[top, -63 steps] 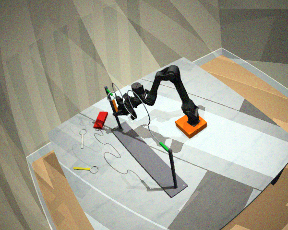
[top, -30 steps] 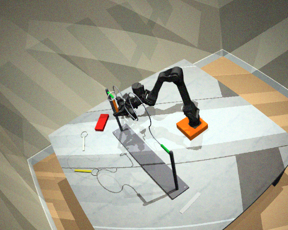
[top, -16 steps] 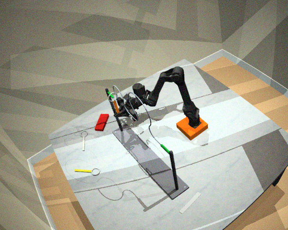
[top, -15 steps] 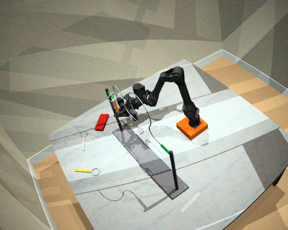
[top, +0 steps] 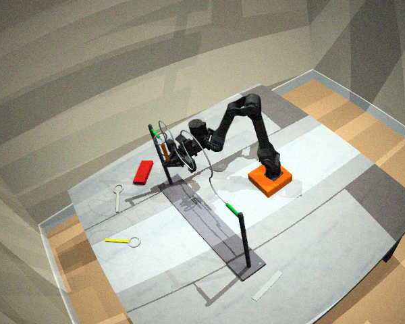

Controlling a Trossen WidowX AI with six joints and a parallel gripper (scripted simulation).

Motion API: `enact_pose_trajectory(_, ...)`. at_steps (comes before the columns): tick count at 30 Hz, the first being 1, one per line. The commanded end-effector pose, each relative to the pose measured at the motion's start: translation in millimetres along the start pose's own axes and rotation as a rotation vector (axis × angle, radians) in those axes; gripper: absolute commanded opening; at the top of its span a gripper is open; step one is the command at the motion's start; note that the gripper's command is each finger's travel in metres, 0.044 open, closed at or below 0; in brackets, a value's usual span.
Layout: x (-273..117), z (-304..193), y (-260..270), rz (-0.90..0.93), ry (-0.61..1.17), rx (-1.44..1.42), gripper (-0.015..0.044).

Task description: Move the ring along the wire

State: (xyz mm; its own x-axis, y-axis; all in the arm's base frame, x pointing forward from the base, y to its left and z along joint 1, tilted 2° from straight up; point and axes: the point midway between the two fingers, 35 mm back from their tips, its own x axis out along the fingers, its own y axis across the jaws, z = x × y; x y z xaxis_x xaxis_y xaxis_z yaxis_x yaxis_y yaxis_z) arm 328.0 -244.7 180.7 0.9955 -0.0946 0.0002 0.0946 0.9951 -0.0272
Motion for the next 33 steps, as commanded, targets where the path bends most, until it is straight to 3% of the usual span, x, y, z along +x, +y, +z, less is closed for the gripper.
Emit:
enact_pose_trajectory(1, -1, -2, 8, -0.001, 0.003, 0.023, -0.0150)
enact_pose_trajectory(33, -3, 16, 89, 0.012, 0.032, 0.470, -0.0150)
